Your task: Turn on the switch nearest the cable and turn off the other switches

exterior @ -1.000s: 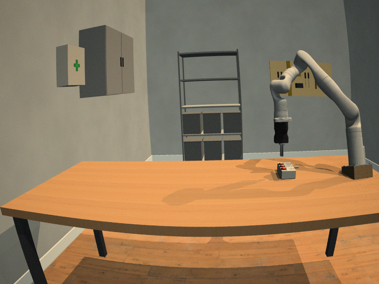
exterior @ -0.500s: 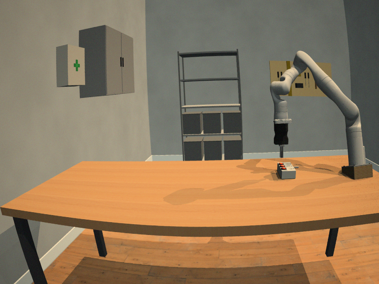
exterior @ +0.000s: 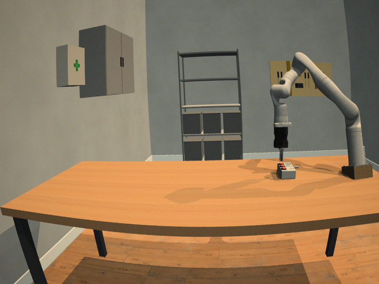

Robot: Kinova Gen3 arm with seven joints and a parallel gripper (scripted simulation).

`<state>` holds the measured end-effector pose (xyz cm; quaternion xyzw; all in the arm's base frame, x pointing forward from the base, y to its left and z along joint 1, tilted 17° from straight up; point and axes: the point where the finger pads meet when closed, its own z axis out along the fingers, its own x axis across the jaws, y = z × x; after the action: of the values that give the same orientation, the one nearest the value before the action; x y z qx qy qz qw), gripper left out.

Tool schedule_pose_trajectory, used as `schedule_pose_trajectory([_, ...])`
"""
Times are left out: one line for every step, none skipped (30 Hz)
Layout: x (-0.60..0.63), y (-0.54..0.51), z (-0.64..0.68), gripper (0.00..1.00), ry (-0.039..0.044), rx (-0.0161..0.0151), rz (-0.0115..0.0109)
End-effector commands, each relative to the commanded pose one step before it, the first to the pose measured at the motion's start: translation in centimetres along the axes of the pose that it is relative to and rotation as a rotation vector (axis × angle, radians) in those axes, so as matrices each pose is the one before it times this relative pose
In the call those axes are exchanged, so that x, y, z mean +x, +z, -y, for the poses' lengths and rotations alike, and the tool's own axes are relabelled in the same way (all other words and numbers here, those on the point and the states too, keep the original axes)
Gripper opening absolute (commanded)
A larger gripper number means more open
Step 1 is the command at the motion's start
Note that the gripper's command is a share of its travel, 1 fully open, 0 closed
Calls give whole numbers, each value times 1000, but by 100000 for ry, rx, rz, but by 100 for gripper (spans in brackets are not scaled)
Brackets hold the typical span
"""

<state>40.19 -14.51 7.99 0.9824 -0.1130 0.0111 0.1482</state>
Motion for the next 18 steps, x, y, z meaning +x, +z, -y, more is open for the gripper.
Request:
schedule_pose_trajectory([-117,279,175,0,-306,242,379])
schedule_pose_trajectory([0,0,0,0,0,0,0])
schedule_pose_trajectory([-1,131,2,0,-1,1,1])
schedule_pose_trajectory([0,127,1,0,1,-1,0])
schedule_pose_trajectory([0,124,1,0,1,0,0])
schedule_pose_trajectory([-1,120,2,0,0,0,0])
schedule_pose_trajectory([-1,115,2,0,-1,1,1])
schedule_pose_trajectory([0,109,1,0,1,-1,0])
schedule_pose_trajectory([0,104,1,0,1,-1,0])
schedule_pose_trajectory([0,98,1,0,0,0,0])
schedule_pose_trajectory([-1,92,1,0,0,0,0])
schedule_pose_trajectory([-1,86,1,0,-1,1,0])
schedule_pose_trajectory([0,79,1,0,0,0,0])
schedule_pose_trajectory([0,72,1,0,1,-1,0])
schedule_pose_trajectory([0,65,1,0,0,0,0])
schedule_pose_trajectory([0,58,1,0,0,0,0])
schedule_pose_trajectory([0,51,1,0,0,0,0])
schedule_pose_trajectory([0,0,0,0,0,0,0])
